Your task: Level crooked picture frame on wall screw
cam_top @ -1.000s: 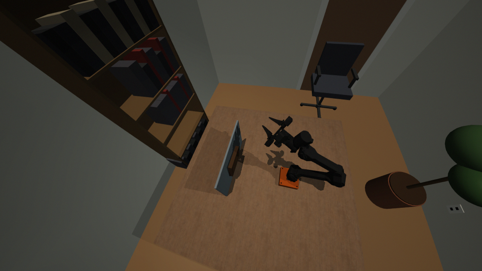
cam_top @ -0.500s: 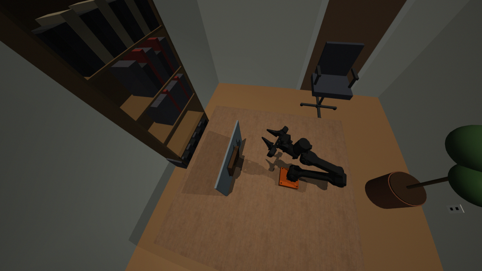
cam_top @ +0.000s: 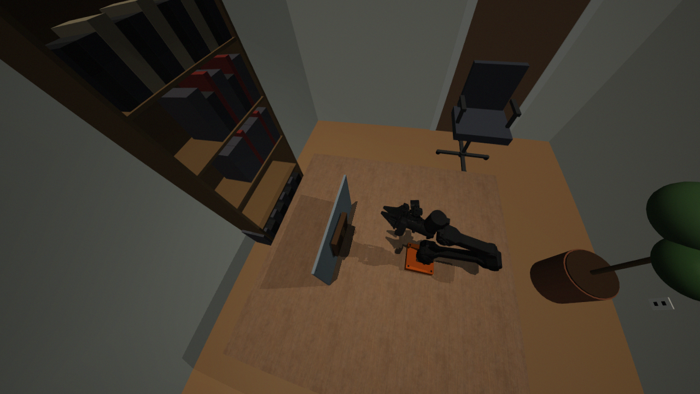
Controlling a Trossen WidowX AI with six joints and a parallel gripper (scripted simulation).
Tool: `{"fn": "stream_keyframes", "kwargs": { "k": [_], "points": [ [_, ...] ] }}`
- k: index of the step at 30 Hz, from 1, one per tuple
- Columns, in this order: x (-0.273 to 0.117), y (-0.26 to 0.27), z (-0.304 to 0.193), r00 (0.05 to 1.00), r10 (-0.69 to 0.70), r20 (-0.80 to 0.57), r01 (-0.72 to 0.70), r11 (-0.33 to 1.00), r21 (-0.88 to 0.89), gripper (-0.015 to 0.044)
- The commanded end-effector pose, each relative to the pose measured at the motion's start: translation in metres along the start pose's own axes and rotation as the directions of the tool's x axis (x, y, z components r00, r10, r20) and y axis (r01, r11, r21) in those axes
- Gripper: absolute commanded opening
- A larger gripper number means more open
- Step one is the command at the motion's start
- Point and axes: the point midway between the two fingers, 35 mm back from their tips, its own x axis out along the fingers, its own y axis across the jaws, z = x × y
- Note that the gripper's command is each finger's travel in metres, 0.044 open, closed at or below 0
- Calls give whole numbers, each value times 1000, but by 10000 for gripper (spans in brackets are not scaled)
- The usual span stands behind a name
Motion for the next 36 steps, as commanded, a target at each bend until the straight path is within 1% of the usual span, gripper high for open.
{"fn": "stream_keyframes", "kwargs": {
  "k": [1,7,9,36],
  "points": [
    [-17,-19,-71,984,52,-168,73,749,658,260],
    [-24,-26,-96,972,70,-222,153,527,836,260],
    [-25,-27,-100,970,73,-231,167,489,856,260],
    [-25,-27,-100,970,73,-231,167,489,856,260]
  ]
}}
